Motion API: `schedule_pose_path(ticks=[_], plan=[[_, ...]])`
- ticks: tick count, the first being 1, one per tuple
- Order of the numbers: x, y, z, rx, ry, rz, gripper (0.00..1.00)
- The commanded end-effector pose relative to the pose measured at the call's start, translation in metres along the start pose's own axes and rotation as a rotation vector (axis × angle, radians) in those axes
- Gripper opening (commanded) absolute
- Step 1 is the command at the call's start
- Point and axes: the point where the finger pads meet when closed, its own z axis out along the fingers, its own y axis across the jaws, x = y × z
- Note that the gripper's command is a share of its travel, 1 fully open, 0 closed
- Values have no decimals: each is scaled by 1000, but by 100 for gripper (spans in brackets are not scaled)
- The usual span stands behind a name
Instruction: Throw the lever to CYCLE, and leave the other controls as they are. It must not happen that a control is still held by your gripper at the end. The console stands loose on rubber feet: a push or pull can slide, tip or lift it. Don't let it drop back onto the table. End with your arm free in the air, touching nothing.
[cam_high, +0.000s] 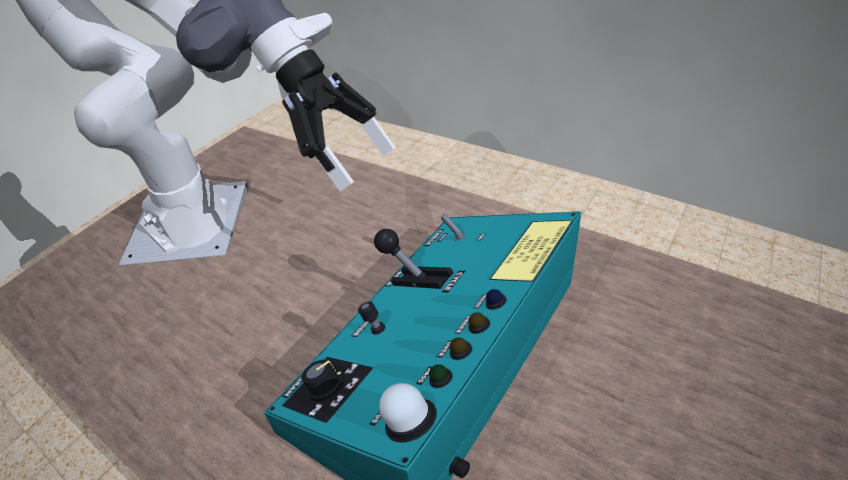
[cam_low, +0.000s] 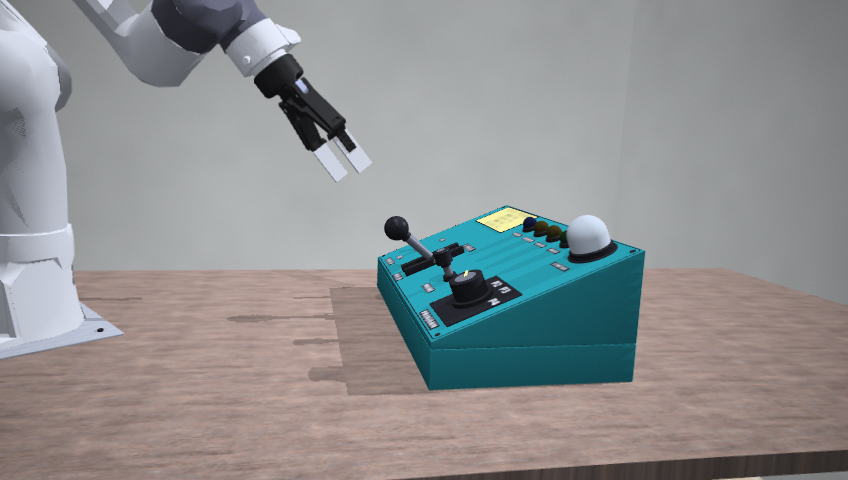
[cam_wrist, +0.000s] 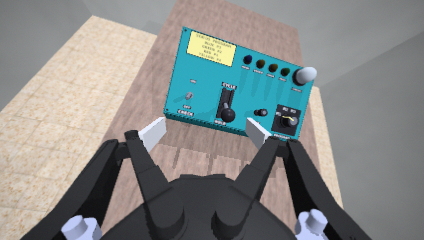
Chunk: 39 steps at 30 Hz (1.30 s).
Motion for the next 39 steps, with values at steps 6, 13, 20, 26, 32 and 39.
schedule_pose_path(ticks=[6, 13, 20, 26, 32, 39], plan=[[-11, 127, 3, -16, 0, -18, 100], [-46, 199, 5, -6, 0, -19, 100], [-62, 218, 6, 1, 2, -19, 100], [-62, 218, 6, 1, 2, -19, 100], [-62, 218, 6, 1, 2, -19, 100], [-62, 218, 6, 1, 2, -19, 100]])
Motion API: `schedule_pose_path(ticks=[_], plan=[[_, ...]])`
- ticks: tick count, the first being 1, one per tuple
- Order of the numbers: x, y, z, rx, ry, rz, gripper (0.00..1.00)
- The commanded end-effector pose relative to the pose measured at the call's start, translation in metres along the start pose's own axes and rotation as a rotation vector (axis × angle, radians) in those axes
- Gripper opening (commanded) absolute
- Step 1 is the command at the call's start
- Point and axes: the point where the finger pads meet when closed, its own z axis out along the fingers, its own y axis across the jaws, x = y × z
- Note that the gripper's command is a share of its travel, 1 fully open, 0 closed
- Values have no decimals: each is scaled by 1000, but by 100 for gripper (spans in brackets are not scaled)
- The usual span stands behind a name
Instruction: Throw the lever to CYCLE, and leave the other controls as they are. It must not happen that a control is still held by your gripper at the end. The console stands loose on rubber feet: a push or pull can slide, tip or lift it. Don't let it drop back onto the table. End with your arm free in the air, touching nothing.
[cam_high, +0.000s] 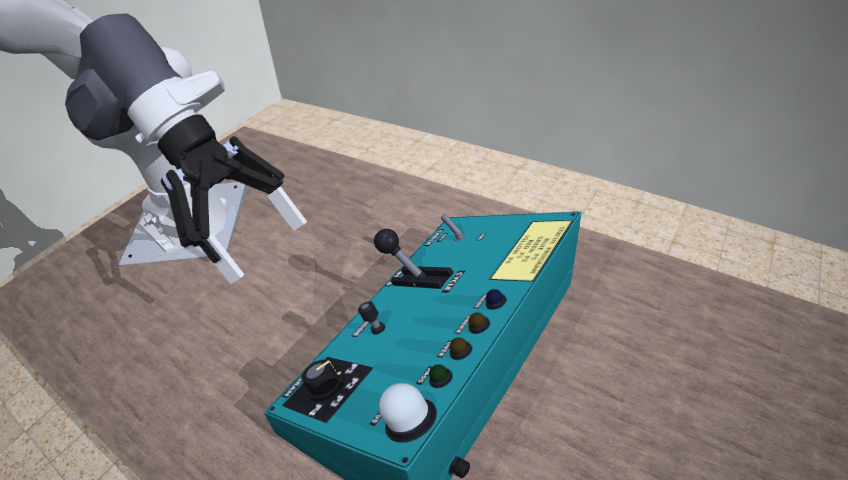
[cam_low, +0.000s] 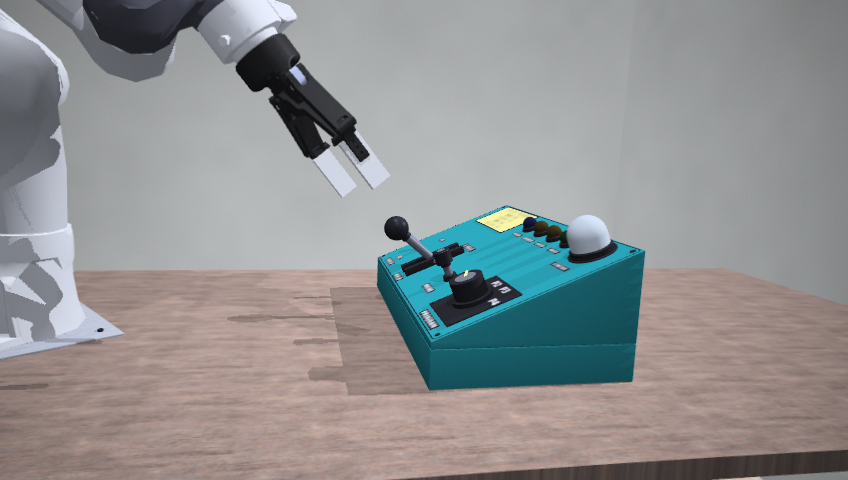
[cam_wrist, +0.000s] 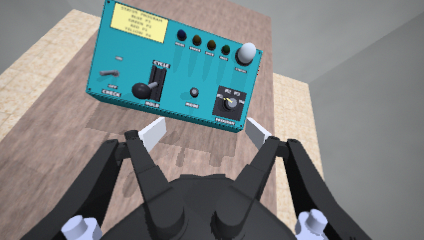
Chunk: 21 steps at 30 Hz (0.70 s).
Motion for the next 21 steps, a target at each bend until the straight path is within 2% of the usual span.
schedule_pose_path(ticks=[1, 21], plan=[[0, 1, 0, -2, -1, -20, 100], [0, 1, 0, -2, -1, -20, 100]])
